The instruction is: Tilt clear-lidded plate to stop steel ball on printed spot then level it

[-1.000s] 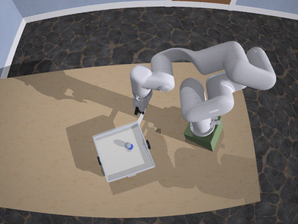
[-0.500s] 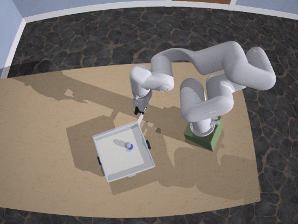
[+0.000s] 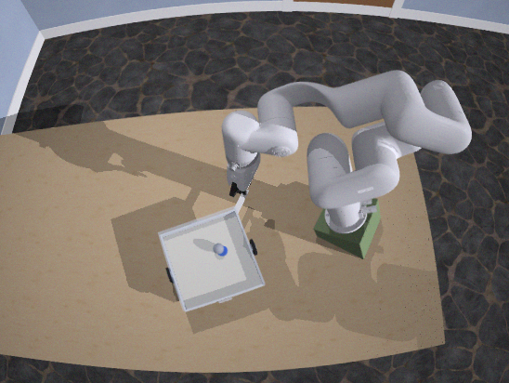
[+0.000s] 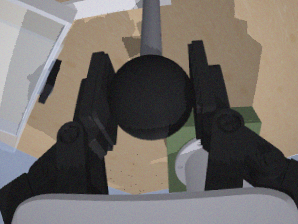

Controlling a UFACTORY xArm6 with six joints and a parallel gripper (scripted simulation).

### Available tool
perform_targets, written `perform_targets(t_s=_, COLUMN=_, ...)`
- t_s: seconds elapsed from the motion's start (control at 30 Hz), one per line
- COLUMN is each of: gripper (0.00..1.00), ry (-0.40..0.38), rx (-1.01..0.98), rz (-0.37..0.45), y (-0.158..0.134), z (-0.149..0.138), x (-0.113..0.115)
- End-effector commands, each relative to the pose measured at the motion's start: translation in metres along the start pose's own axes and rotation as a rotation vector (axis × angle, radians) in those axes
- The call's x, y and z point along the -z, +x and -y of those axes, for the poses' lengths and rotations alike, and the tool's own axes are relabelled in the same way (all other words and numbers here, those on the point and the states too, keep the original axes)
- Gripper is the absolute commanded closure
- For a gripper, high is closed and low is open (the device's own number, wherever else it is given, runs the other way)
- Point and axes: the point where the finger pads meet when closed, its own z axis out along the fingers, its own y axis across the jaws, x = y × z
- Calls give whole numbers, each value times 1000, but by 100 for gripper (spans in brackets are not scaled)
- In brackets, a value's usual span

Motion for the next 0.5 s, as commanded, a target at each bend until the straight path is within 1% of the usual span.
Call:
perform_targets(t_s=0.0, gripper=100, ry=3, rx=-2, rz=-3, y=1, z=1, x=2)
perform_targets(t_s=0.47, gripper=100, ry=3, rx=-2, rz=-3, y=3, z=0, x=0)
